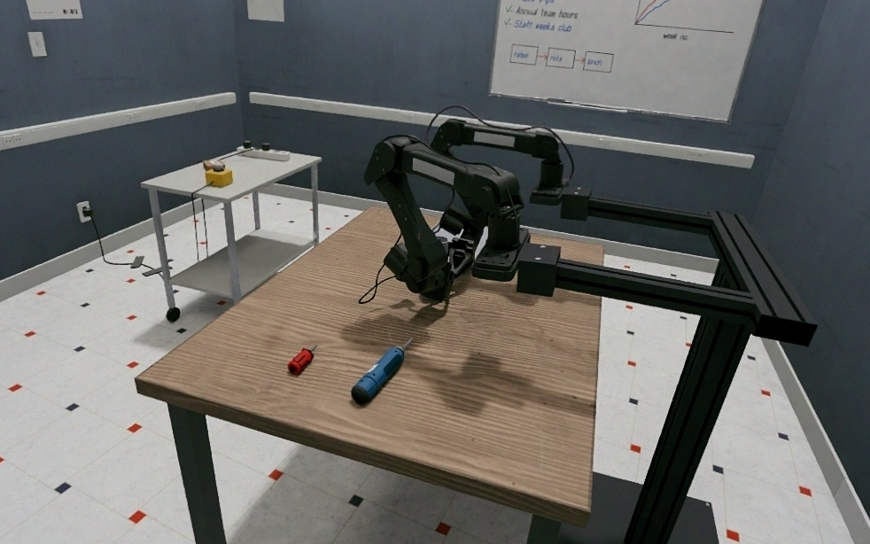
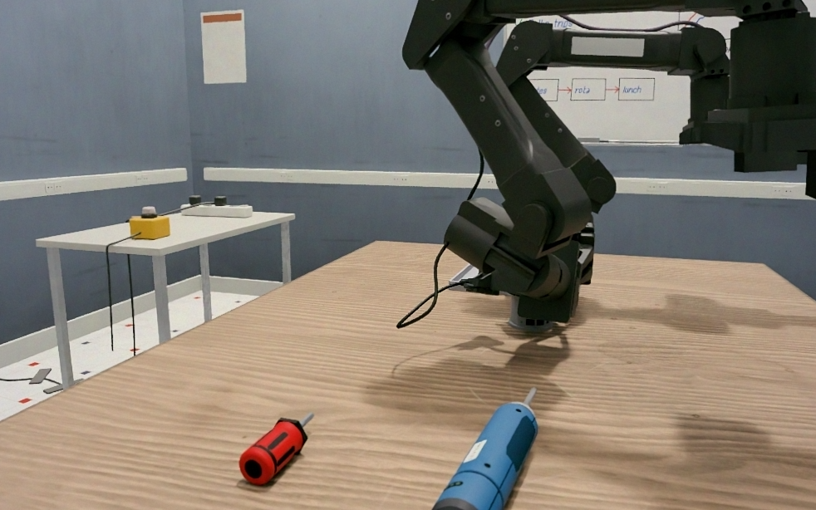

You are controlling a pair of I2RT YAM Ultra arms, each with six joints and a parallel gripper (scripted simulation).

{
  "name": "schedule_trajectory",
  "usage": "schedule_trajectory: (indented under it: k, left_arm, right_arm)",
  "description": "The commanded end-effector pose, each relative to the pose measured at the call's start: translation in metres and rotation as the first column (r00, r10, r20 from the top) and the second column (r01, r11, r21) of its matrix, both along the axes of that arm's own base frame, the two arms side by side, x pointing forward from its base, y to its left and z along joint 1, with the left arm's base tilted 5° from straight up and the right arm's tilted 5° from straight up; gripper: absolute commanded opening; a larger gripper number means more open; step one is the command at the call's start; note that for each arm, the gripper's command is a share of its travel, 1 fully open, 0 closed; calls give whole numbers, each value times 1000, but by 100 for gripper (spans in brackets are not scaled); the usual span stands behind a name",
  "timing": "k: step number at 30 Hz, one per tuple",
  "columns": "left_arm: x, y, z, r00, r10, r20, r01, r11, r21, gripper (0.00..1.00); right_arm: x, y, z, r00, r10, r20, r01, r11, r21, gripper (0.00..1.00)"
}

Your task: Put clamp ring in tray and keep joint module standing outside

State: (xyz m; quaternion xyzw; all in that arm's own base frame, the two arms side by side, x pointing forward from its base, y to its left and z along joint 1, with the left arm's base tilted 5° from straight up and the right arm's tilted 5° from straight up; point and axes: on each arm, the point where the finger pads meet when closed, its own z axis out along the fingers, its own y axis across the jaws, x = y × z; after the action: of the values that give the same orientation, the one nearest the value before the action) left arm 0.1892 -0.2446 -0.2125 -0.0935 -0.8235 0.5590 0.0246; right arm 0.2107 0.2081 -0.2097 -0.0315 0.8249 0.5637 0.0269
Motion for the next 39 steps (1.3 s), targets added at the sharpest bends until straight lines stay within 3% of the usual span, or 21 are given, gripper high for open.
schedule_trajectory:
  k: [1,39]
  left_arm:
    - [3,-2,2,1000,-1,20,1,1000,3,10]
    - [3,-2,2,1000,-1,20,1,1000,3,8]
  right_arm:
    - [-4,1,-3,1000,14,0,-14,1000,-18,10]
    - [-4,1,-3,1000,14,0,-14,1000,-18,8]
